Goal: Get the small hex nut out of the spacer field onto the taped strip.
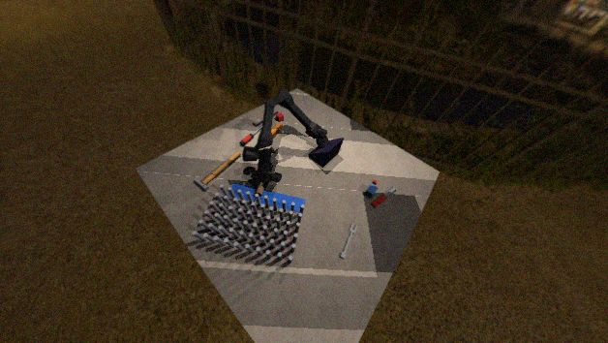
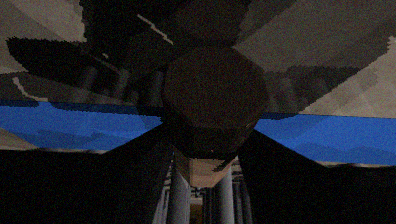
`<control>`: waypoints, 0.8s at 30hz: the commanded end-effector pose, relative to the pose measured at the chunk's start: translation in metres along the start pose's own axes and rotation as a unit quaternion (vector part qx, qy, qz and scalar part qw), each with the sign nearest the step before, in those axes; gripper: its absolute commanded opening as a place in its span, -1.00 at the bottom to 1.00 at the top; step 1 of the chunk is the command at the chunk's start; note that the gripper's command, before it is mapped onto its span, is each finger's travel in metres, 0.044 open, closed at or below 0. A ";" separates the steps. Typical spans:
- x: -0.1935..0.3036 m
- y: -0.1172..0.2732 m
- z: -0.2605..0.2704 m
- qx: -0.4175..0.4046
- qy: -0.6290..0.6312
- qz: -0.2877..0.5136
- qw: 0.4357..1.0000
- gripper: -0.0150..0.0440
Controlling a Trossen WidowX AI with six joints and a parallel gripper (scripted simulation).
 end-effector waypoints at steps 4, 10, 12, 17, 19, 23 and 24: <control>-0.005 0.003 -0.001 0.001 0.002 0.001 1.000 -0.49; -0.008 0.006 0.000 0.002 0.002 0.001 1.000 -0.49; -0.009 0.007 0.000 0.002 0.002 0.001 1.000 -0.49; -0.012 0.008 0.000 0.002 0.002 0.001 1.000 -0.49; -0.013 0.009 0.000 0.002 0.002 0.001 1.000 -0.49; -0.015 0.011 0.001 0.002 0.002 0.000 1.000 -0.49; -0.016 0.011 0.001 0.002 0.002 0.000 1.000 -0.49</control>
Point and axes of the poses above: the point midway between the two fingers, 35 mm back from their tips, its own y axis back along the fingers, its own z axis across the jaws, x = y × z, the point moved 3 cm from there along y, back along the fingers, and after that the axes turned 7 degrees about -y, right-handed, at the moved point
